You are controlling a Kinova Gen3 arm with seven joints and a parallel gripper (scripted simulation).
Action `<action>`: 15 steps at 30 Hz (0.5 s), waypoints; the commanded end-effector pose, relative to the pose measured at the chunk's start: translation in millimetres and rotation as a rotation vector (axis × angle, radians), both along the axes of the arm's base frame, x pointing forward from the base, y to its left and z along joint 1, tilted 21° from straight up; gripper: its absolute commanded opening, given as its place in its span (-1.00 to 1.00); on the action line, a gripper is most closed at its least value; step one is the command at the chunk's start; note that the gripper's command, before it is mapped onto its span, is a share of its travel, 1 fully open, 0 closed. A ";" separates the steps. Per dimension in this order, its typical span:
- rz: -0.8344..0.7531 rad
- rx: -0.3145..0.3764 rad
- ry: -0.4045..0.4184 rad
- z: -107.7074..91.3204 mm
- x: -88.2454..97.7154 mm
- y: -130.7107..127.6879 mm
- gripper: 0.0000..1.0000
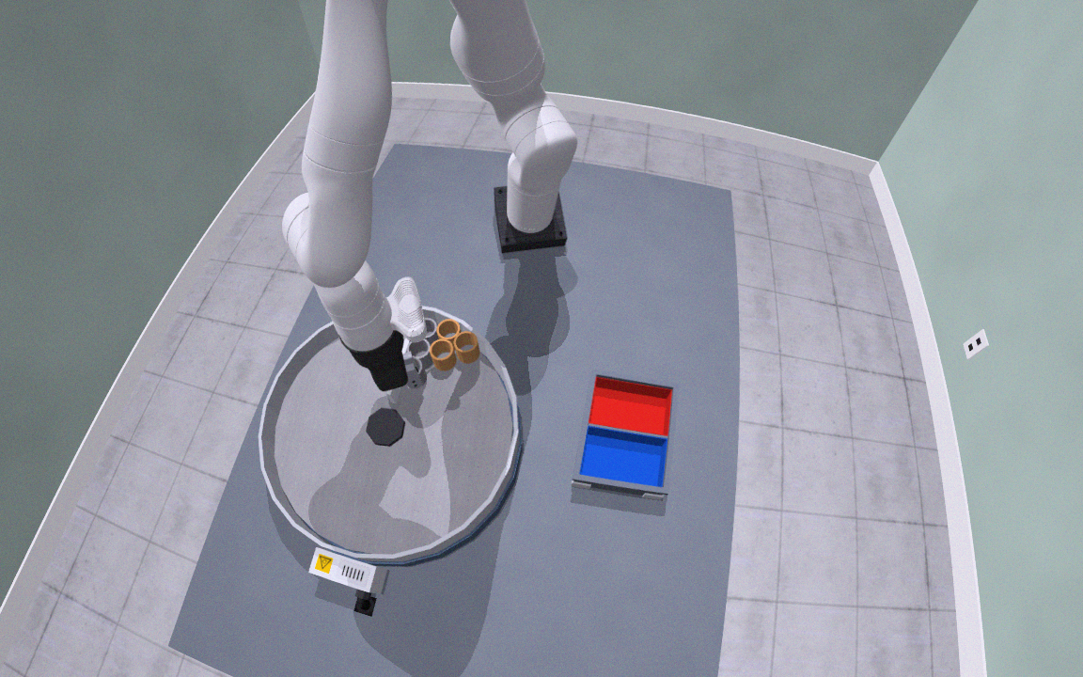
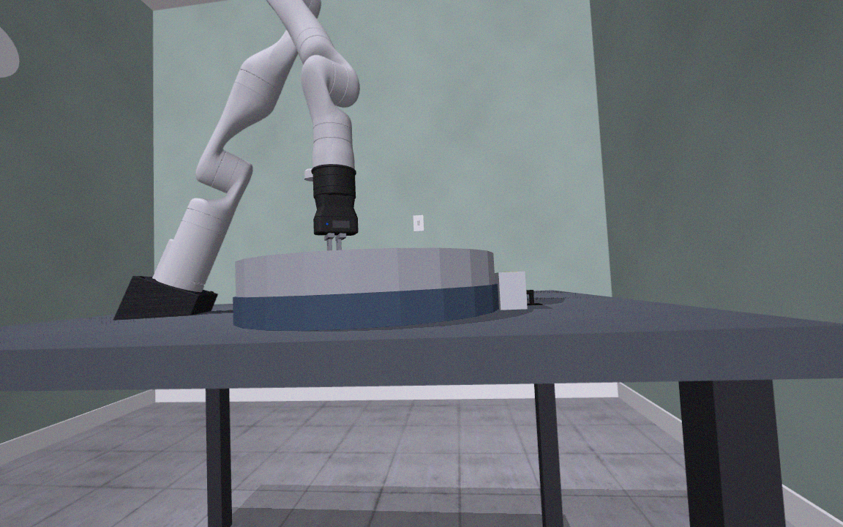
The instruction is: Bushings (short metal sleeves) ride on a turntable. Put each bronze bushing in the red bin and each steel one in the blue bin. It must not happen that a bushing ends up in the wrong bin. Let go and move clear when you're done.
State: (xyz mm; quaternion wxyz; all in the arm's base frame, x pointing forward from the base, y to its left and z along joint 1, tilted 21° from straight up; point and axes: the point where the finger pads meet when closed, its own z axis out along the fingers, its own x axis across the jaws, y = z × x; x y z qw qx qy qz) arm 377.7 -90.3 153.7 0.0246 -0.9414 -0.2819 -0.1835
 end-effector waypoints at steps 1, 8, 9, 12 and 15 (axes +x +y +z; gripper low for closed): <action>-0.002 -0.003 -0.003 1.5 0.3 -1.1 -1.00; -0.002 -0.003 -0.003 4.4 -0.7 -1.6 -1.00; -0.002 -0.003 -0.003 4.4 -0.7 -1.6 -1.00; -0.002 -0.003 -0.003 4.4 -0.7 -1.6 -1.00; -0.002 -0.002 -0.003 4.8 -0.9 -1.6 -1.00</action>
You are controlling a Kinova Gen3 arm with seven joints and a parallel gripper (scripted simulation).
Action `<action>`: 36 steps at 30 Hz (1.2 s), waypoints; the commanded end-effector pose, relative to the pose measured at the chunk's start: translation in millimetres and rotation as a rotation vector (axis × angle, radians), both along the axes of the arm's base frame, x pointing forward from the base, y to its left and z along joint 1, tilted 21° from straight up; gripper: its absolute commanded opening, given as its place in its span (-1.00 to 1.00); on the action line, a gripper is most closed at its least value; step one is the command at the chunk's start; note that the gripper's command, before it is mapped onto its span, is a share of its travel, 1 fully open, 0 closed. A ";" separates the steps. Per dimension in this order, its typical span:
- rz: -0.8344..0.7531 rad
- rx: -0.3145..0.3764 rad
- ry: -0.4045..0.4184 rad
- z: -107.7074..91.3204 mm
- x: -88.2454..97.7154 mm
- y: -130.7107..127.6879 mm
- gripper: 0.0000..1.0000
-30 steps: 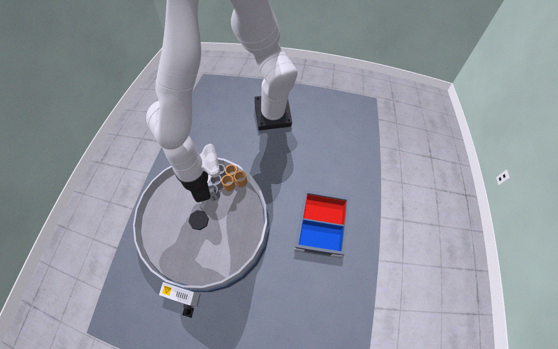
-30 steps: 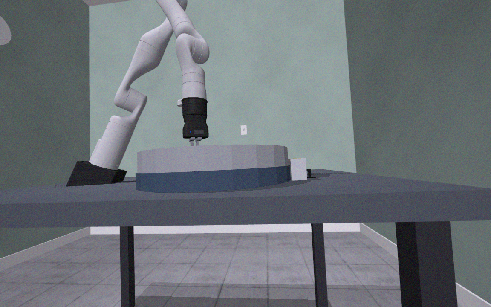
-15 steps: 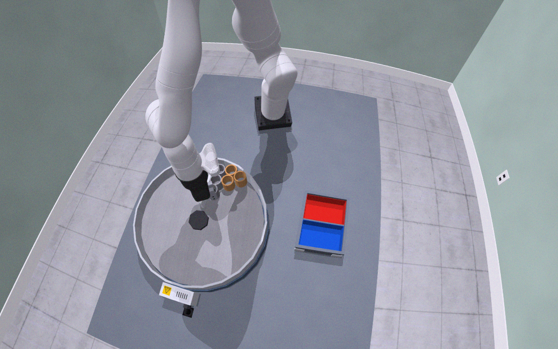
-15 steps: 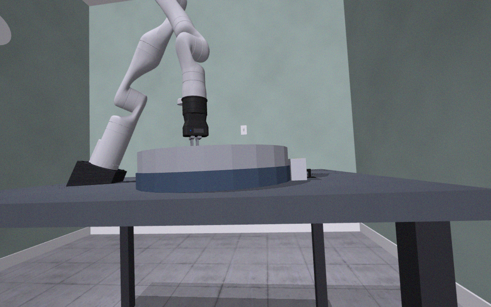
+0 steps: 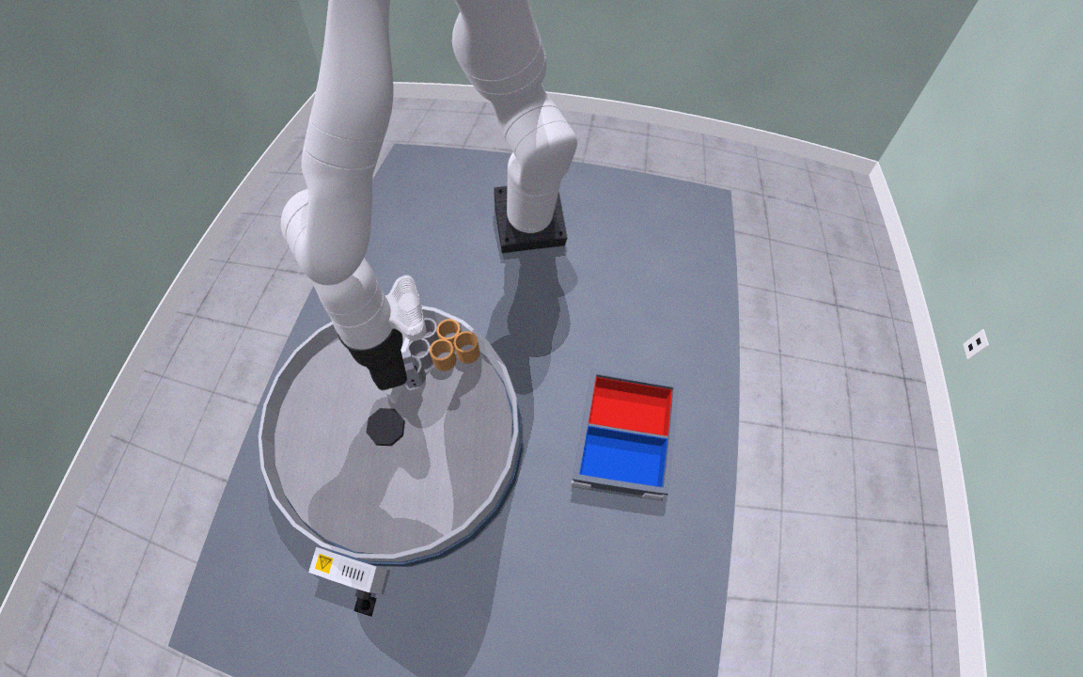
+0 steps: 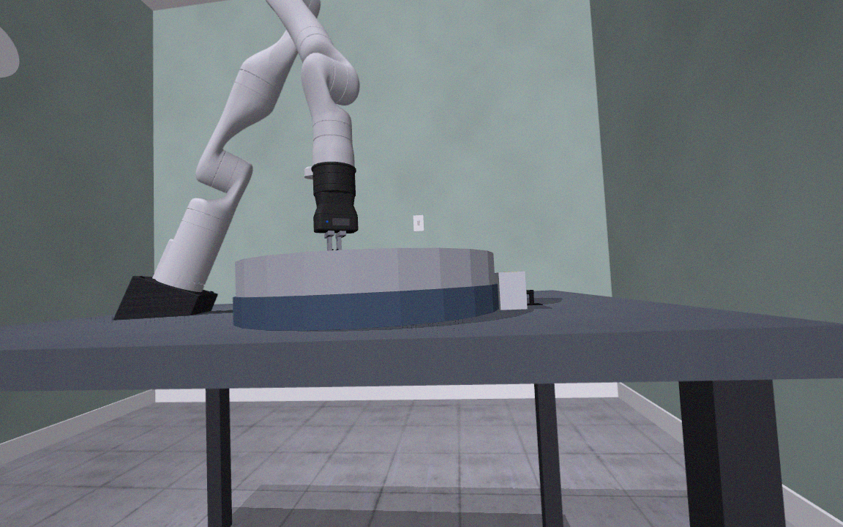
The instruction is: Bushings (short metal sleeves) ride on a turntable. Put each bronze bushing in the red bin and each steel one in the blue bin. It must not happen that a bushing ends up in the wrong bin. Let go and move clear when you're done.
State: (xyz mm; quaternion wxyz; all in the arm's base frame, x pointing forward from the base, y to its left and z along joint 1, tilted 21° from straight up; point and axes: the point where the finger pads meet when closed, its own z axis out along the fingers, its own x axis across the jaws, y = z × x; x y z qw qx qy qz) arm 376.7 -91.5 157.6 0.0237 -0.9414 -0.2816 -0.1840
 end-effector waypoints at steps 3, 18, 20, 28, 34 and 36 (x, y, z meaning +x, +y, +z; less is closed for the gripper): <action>-0.001 -0.001 -0.001 2.7 -0.5 -0.8 -1.00; -0.001 -0.001 -0.002 6.1 -1.7 -1.4 -1.00; -0.001 -0.001 -0.002 6.1 -1.7 -1.4 -1.00; -0.001 -0.001 -0.001 8.9 -2.7 -1.8 -1.00; -0.001 -0.001 -0.002 10.6 -3.3 -2.0 -1.00; -0.001 -0.001 -0.002 11.7 -3.7 -2.2 -1.00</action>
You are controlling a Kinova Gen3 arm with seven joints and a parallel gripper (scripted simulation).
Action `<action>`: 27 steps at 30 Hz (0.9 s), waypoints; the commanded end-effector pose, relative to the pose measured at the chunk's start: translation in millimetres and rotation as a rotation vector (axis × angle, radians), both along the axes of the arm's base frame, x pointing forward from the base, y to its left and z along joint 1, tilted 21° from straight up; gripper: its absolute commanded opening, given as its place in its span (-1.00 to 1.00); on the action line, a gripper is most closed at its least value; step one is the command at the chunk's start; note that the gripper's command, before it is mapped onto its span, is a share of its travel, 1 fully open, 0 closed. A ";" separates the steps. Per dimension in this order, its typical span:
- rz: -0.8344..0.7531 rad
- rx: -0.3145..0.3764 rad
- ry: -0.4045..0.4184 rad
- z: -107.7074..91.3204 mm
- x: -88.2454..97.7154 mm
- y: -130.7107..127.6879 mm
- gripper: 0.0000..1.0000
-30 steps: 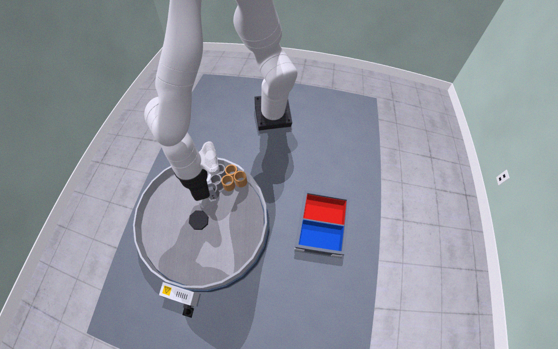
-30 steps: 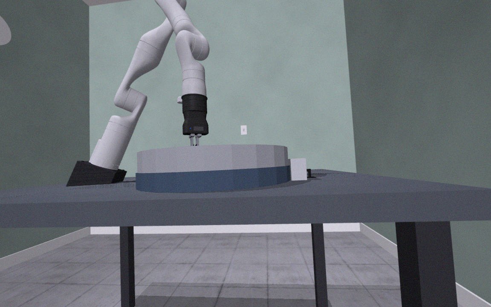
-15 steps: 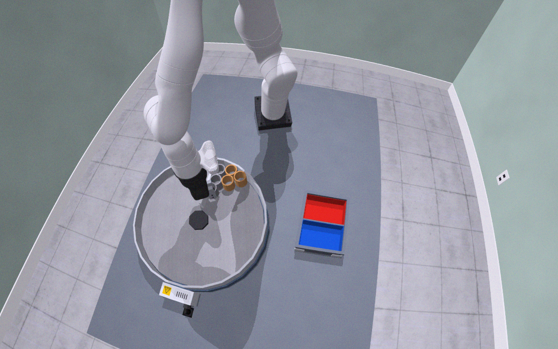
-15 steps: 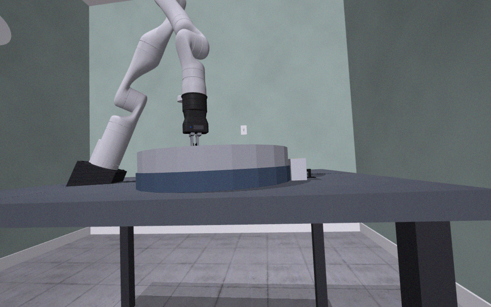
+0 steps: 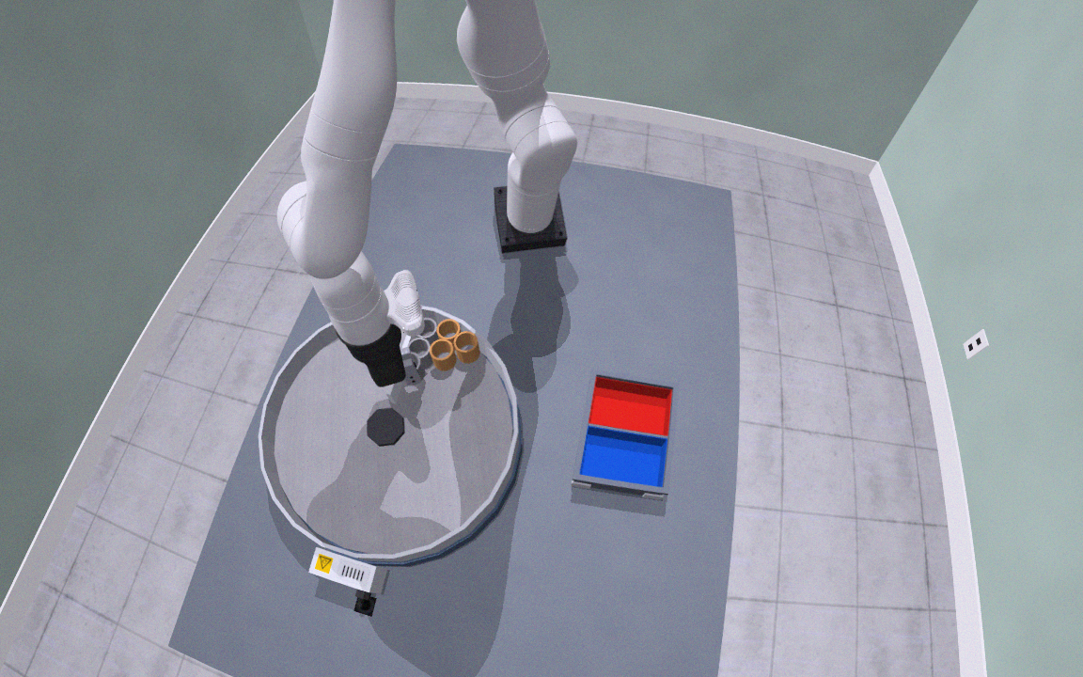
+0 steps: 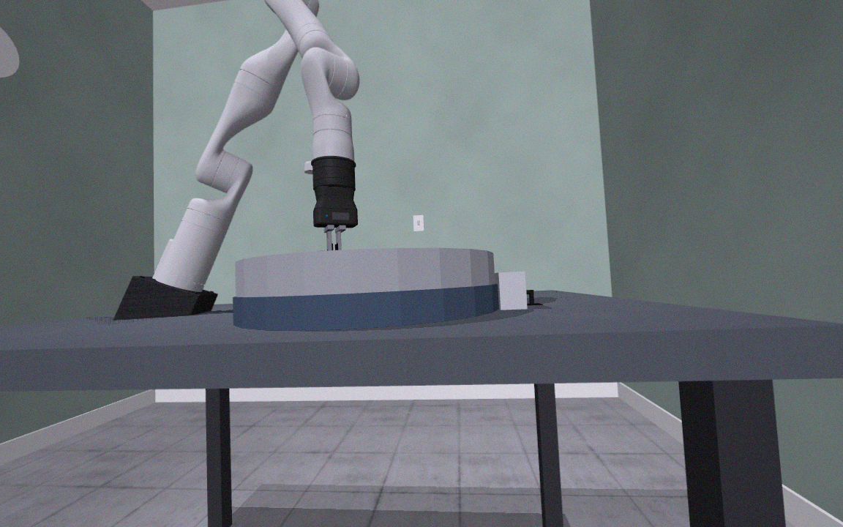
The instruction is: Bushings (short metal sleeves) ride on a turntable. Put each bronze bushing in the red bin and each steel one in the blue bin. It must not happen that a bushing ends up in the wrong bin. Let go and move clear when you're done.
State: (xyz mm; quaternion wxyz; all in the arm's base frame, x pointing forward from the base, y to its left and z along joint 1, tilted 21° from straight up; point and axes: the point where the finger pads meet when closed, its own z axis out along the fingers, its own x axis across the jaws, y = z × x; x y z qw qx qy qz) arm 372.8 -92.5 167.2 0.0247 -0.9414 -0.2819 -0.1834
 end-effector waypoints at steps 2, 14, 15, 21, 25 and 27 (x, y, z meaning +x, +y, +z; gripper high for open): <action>-0.002 -0.003 -0.003 2.0 0.3 -1.2 -1.00; -0.002 -0.003 -0.003 3.7 -0.3 -1.5 -1.00; -0.002 -0.003 -0.003 4.3 -0.5 -1.6 -1.00; -0.002 -0.003 -0.003 5.9 -1.1 -1.9 -1.00; -0.002 -0.003 -0.003 7.6 -1.7 -2.1 -1.00; -0.002 -0.003 -0.003 7.6 -1.7 -2.1 -1.00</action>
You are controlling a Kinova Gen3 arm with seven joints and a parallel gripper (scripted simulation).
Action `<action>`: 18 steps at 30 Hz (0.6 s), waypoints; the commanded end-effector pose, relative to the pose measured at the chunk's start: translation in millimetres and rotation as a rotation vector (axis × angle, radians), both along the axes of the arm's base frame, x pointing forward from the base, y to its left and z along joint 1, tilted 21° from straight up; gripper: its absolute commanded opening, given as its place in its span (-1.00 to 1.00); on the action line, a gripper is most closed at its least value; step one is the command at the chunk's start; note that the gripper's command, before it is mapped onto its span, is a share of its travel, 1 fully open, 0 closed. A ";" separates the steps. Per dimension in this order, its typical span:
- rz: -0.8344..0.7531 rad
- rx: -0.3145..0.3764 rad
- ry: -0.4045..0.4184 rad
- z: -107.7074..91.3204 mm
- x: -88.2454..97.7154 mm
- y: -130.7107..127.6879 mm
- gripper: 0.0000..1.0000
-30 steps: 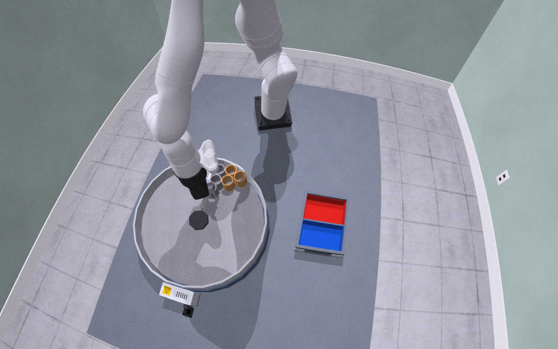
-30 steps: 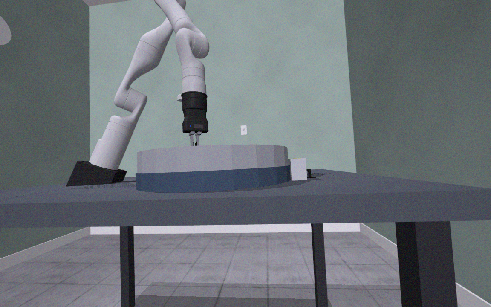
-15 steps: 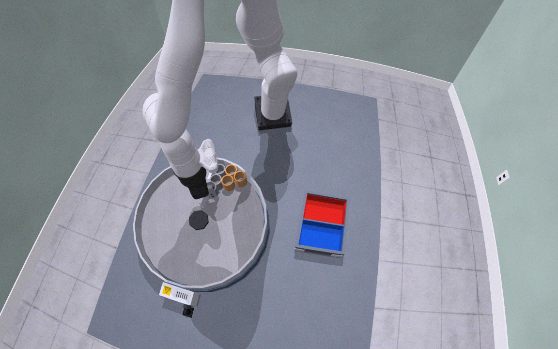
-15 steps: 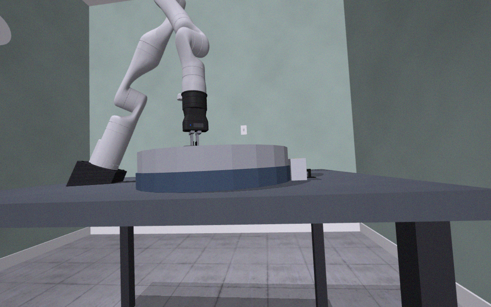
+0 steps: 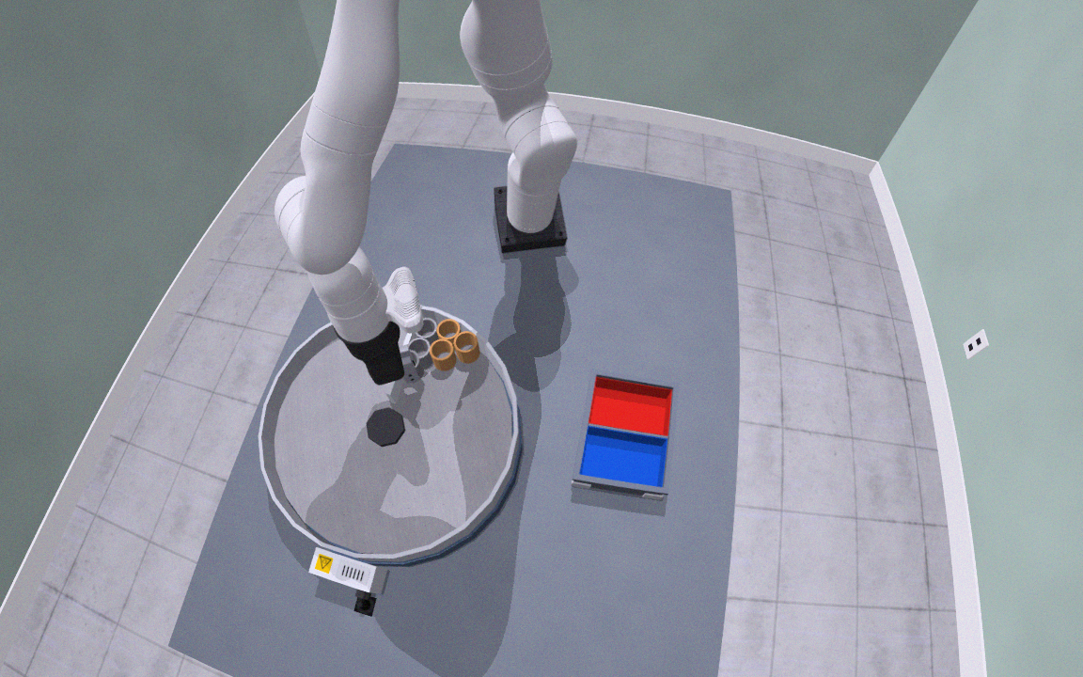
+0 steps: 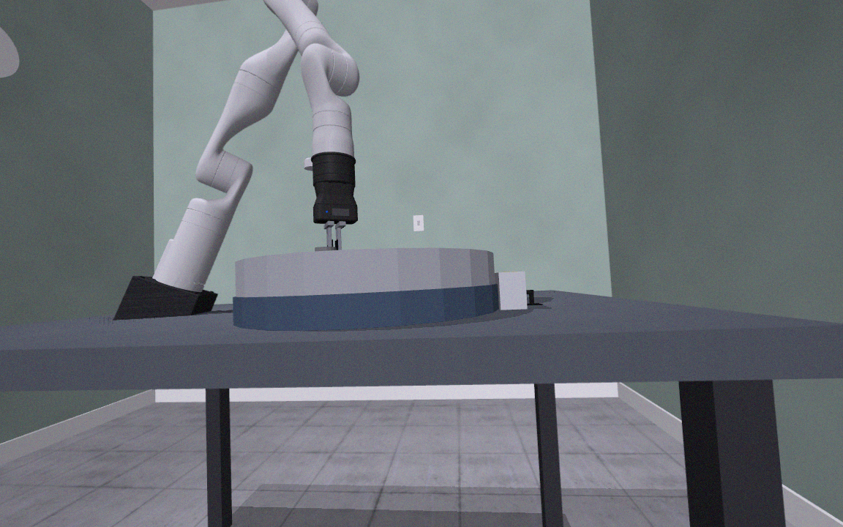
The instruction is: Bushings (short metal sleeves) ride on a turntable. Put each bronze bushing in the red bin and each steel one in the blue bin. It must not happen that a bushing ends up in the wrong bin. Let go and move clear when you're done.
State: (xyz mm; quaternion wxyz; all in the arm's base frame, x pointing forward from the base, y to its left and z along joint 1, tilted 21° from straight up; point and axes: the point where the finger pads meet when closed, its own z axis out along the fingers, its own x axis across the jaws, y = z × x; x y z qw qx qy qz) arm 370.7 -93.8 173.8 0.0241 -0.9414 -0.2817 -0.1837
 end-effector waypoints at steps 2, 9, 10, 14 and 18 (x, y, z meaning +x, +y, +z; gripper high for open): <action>-0.001 -0.002 -0.002 1.1 0.3 -0.8 -1.00; -0.001 -0.002 -0.002 3.8 -0.7 -1.2 -1.00; -0.001 -0.002 -0.002 3.8 -0.7 -1.2 -1.00; -0.001 -0.002 -0.002 4.9 -1.1 -1.4 -1.00; -0.001 -0.002 -0.002 6.1 -1.5 -1.6 -1.00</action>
